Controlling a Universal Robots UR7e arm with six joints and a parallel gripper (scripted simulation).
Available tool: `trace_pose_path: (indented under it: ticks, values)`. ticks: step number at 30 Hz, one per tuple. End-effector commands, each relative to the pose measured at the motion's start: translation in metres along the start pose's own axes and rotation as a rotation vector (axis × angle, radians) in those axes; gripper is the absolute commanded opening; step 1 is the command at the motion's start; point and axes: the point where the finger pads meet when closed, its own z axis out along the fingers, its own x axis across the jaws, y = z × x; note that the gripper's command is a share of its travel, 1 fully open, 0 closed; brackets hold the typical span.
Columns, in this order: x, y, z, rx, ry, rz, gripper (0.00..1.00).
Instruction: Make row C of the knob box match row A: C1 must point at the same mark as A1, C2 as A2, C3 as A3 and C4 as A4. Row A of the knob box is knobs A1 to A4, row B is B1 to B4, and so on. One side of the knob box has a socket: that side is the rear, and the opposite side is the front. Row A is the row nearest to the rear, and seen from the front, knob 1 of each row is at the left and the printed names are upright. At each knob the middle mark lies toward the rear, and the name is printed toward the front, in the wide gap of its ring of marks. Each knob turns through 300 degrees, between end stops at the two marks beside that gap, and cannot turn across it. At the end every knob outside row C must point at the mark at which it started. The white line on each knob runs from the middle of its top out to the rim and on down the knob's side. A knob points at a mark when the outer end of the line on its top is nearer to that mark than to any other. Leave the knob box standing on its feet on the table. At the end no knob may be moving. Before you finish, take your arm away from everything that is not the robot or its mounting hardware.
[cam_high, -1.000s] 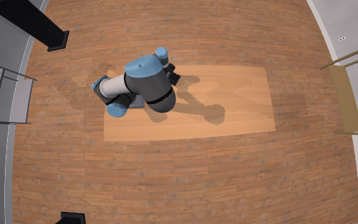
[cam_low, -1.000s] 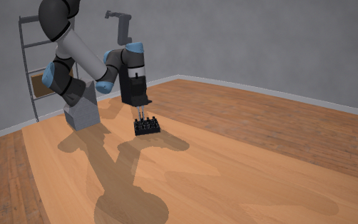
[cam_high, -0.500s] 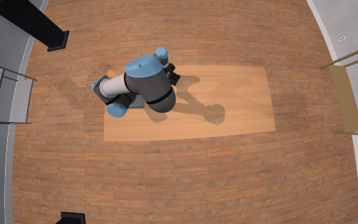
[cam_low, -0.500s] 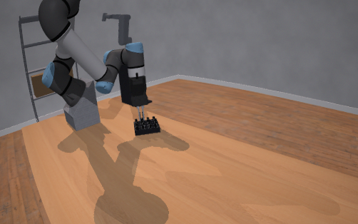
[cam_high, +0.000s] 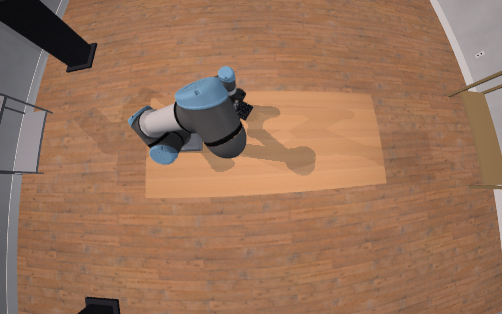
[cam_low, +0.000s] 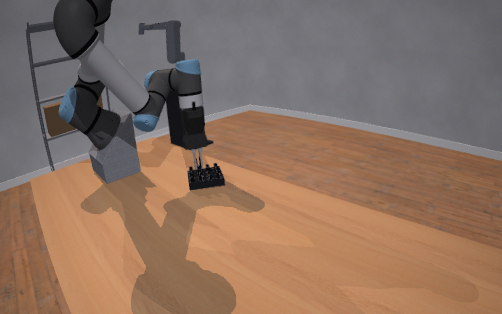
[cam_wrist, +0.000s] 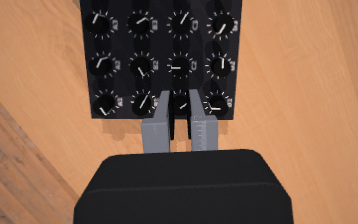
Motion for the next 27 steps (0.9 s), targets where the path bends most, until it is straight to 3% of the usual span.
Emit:
trace_pose_path:
  ticks: [1,27]
  values:
    - [0.0023,0.0008,0.0006,-0.003,0.001,-0.065,0.30]
    - [0.0022,0.0005,0.0003,-0.002,0.000,-0.460,0.30]
